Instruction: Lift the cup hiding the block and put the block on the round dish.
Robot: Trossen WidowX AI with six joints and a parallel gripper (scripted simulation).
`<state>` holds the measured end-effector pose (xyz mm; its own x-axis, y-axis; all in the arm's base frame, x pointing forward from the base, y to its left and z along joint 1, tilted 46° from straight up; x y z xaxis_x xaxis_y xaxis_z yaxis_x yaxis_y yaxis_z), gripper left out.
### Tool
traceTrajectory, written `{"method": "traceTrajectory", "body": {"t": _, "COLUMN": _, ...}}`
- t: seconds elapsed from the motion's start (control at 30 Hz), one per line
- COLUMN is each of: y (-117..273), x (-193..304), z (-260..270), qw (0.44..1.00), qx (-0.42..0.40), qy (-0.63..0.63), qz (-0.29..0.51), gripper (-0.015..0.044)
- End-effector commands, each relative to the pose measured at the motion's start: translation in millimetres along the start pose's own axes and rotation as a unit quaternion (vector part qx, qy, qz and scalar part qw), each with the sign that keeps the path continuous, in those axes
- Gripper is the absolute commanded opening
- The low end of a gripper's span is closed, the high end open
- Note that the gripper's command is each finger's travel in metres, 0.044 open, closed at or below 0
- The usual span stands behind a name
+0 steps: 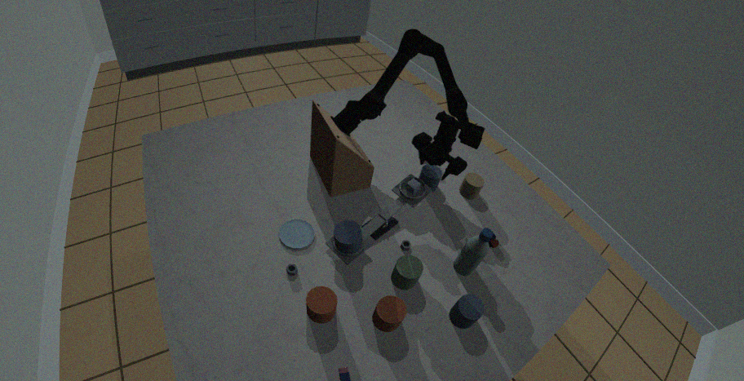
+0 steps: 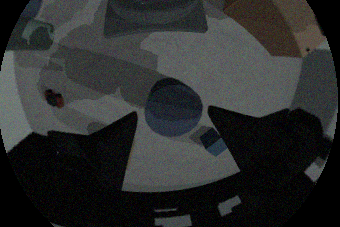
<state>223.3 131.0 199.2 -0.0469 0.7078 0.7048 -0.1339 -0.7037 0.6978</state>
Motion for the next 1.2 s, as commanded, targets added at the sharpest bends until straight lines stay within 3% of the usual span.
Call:
{"method": "traceTrajectory", "body": {"t": 0.0, "y": 15.6, "x": 3.3, "z": -0.5, "qw": 1.0, "qx": -0.003, "qy": 0.006, "qz": 0.005, "gripper": 0.044}}
{"method": "traceTrajectory", "body": {"t": 0.07, "y": 15.6, "x": 3.3, "z": -0.5, "qw": 1.0, "qx": -0.003, "qy": 0.006, "qz": 0.005, "gripper": 0.044}}
{"method": "traceTrajectory", "body": {"t": 0.3, "y": 26.8, "x": 2.1, "z": 6.7, "qw": 0.999, "qx": -0.019, "qy": 0.044, "qz": 0.009, "gripper": 0.026}}
{"method": "traceTrajectory", "body": {"t": 0.43, "y": 29.8, "x": -12.1, "z": 13.3, "qw": 0.999, "qx": -0.016, "qy": 0.042, "qz": 0.001, "gripper": 0.026}}
{"method": "traceTrajectory", "body": {"t": 0.77, "y": 66.4, "x": -123.9, "z": 34.2, "qw": 1.0, "qx": -0.002, "qy": 0.006, "qz": -0.001, "gripper": 0.026}}
{"method": "traceTrajectory", "body": {"t": 1.17, "y": 49.8, "x": -125.8, "z": 34.3, "qw": 1.0, "qx": -0.002, "qy": 0.005, "qz": 0.0, "gripper": 0.026}}
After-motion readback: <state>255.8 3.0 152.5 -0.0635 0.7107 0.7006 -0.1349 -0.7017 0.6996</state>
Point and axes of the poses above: the point midway between the two fingers, 35 mm back from their tips, its own y axis back along the fingers, its own z axis across the jaws, x = y × z, the point moved 7 cm from there along y, back along the fingers, and after that the axes turned 9 degrees about -y, right-handed, at the moved point
